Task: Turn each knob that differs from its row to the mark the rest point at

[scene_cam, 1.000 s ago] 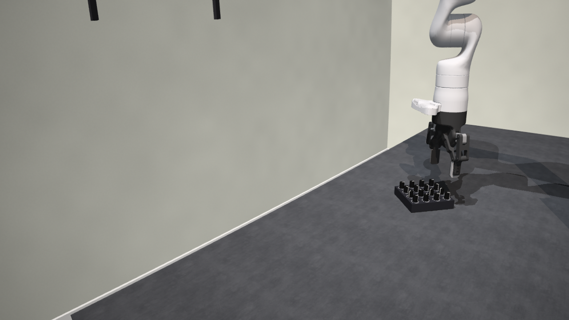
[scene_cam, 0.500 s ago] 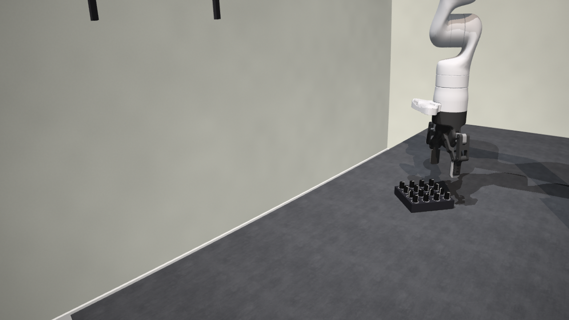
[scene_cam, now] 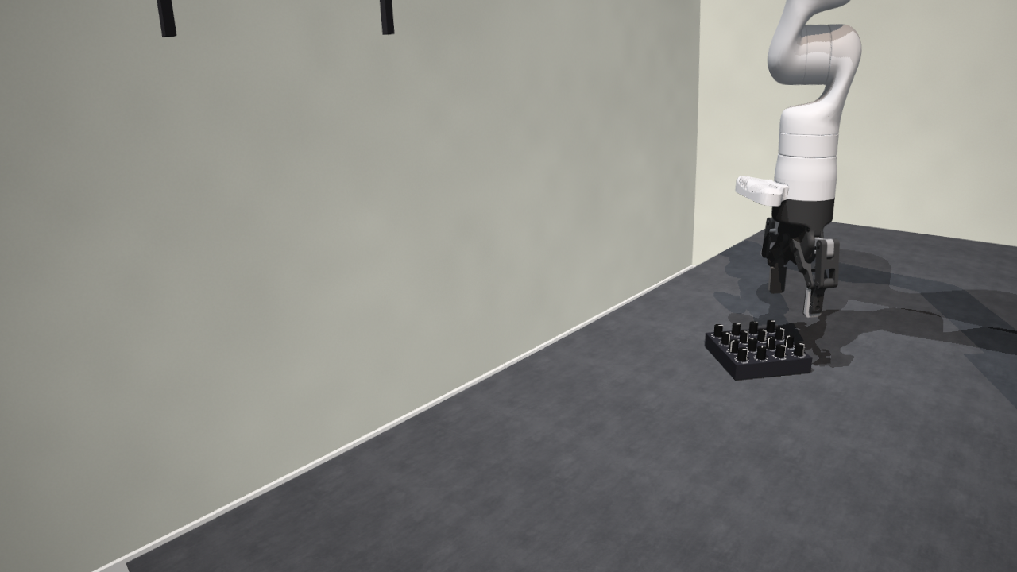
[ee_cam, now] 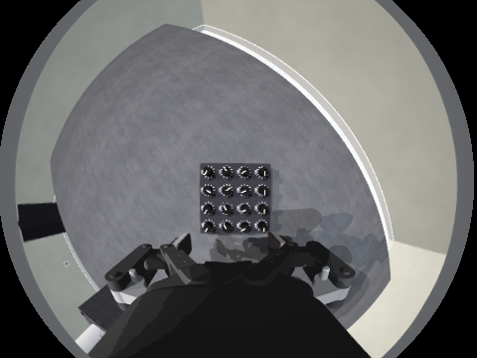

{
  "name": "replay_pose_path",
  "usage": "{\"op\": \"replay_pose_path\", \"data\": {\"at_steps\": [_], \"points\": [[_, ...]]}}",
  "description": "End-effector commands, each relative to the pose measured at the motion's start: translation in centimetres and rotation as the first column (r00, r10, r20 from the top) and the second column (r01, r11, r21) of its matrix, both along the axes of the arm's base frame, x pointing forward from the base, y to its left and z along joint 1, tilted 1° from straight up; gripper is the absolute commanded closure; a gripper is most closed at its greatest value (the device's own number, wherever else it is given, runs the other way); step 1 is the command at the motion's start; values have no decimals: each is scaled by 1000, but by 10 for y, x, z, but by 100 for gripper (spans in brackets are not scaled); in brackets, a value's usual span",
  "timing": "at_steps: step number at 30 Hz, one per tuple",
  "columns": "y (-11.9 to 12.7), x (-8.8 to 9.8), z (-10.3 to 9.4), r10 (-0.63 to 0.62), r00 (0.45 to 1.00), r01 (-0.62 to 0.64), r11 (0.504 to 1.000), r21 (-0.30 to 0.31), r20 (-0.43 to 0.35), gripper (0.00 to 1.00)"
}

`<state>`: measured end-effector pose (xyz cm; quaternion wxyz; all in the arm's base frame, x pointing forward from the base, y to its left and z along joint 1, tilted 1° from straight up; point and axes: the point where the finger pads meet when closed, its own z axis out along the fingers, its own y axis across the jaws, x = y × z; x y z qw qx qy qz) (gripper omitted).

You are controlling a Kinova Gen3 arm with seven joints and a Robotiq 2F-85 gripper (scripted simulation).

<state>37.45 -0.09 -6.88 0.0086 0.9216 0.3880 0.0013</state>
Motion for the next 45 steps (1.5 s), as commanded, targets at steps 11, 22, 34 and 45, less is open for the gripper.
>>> {"op": "replay_pose_path", "data": {"at_steps": [11, 22, 34, 45], "points": [[-2, -1, 0, 1, 1000, -1, 1000, 1, 3, 0], [-12, -12, 0, 2, 1000, -2, 1000, 1, 4, 0], [-30, -30, -1, 2, 1000, -2, 1000, 1, 4, 0], [-37, -38, -1, 2, 1000, -2, 1000, 1, 4, 0]]}}
